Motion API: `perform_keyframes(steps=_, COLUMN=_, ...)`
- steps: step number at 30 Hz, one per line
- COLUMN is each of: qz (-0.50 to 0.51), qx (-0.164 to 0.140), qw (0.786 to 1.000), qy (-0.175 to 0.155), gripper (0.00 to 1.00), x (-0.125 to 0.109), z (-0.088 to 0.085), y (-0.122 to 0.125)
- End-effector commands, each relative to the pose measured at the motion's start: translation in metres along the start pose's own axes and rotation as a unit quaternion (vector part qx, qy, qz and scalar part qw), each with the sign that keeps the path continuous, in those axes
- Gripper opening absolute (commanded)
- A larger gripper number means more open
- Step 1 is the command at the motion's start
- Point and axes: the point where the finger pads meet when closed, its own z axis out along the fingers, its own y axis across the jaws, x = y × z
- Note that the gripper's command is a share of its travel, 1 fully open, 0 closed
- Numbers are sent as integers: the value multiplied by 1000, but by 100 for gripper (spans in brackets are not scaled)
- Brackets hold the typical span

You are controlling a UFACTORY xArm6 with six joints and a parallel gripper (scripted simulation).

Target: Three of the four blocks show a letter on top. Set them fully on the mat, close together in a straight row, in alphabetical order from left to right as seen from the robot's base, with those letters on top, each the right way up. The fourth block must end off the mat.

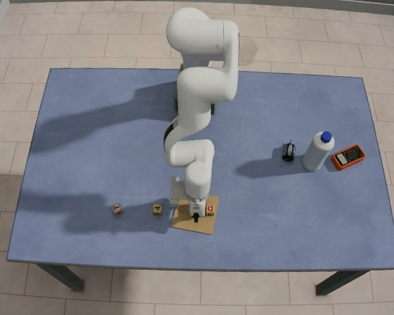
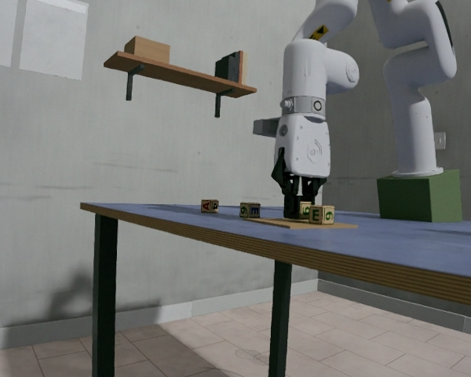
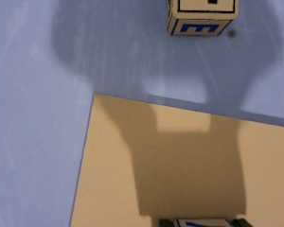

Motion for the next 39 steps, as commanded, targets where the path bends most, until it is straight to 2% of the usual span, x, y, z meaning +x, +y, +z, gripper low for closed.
perform_keyframes(steps=1, qz=0, qx=2, qw=1000, qy=0, gripper=28, x=0, z=-1, y=-2)
perform_keyframes(steps=39, qz=0, qx=2, qw=1000, qy=0, gripper=28, x=0, z=3, y=-2)
